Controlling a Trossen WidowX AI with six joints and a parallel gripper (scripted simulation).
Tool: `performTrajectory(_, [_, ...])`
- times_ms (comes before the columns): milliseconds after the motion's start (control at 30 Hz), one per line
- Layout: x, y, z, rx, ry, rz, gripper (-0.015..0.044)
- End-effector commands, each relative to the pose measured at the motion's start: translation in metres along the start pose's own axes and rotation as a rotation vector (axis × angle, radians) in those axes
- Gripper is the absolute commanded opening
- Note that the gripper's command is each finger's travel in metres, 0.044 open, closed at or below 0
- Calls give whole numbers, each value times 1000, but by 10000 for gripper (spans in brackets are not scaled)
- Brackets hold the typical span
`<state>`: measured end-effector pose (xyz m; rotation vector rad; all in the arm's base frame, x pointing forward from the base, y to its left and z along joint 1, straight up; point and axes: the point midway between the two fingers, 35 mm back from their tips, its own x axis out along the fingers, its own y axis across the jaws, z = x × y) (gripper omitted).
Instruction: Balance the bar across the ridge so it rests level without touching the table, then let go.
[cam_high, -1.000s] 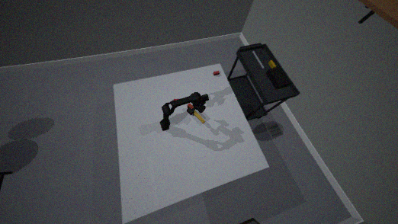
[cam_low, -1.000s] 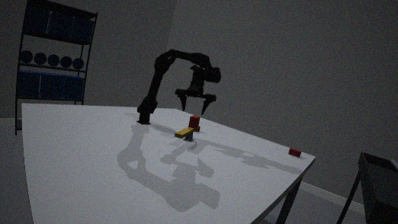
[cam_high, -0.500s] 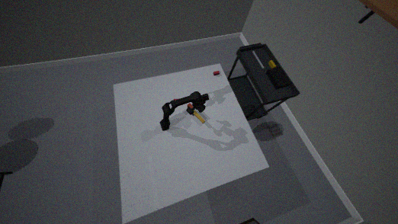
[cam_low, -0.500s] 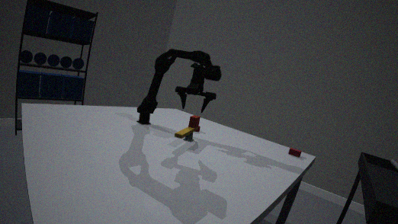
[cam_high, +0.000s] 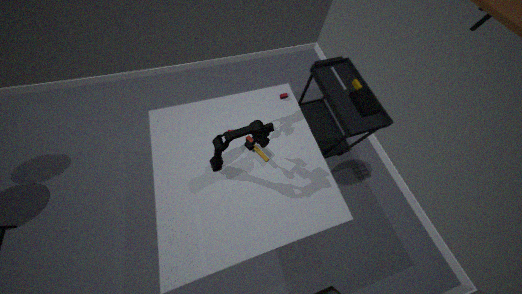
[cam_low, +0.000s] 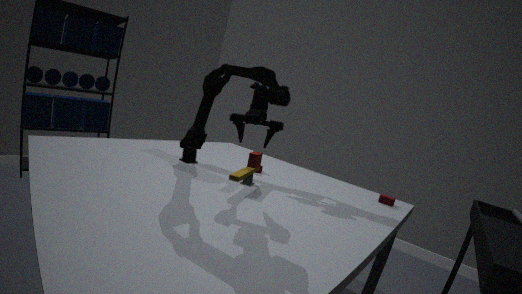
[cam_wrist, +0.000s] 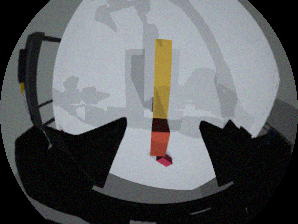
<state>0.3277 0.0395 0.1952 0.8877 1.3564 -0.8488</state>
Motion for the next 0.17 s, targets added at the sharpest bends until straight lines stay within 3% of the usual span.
performTrajectory(0, [0,0,0,0,1,-3,440])
performTrajectory(133, [0,0,0,0,1,-3,440])
